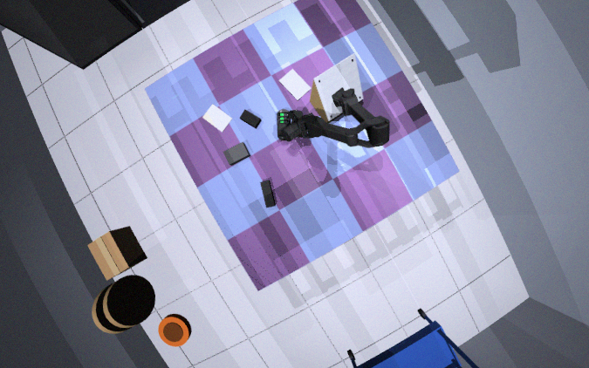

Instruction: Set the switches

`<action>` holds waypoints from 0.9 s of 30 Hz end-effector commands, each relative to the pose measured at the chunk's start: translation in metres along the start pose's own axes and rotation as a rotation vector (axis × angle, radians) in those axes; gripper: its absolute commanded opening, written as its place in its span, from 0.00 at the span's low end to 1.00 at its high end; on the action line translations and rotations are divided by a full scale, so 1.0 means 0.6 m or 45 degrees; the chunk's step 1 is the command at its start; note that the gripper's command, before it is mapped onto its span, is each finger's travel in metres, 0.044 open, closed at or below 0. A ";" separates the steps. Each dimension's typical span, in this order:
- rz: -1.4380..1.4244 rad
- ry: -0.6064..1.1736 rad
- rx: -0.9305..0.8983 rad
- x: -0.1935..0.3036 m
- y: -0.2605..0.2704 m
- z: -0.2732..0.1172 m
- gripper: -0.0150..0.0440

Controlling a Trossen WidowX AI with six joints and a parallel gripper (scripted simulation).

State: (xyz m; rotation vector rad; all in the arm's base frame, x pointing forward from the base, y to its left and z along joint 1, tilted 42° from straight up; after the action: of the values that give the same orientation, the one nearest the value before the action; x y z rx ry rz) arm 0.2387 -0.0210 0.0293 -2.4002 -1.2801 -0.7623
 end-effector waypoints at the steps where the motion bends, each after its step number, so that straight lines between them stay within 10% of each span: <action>1: -0.010 0.000 -0.008 0.001 0.006 0.000 0.25; 27: -0.011 -0.002 -0.009 0.002 0.021 -0.088 0.25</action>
State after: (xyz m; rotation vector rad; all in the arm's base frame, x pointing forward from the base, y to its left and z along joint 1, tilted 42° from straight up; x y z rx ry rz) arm 0.2294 -0.0518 0.0707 -2.4089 -1.2835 -0.7559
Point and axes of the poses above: the point midway between the two fingers, 35 mm back from their tips, its own z axis out along the fingers, its own y axis across the jaws, x = y × z, the point moved 10 cm from there along -z, back along the fingers, and after that the axes turned 9 degrees about -z, right-handed, at the moved point
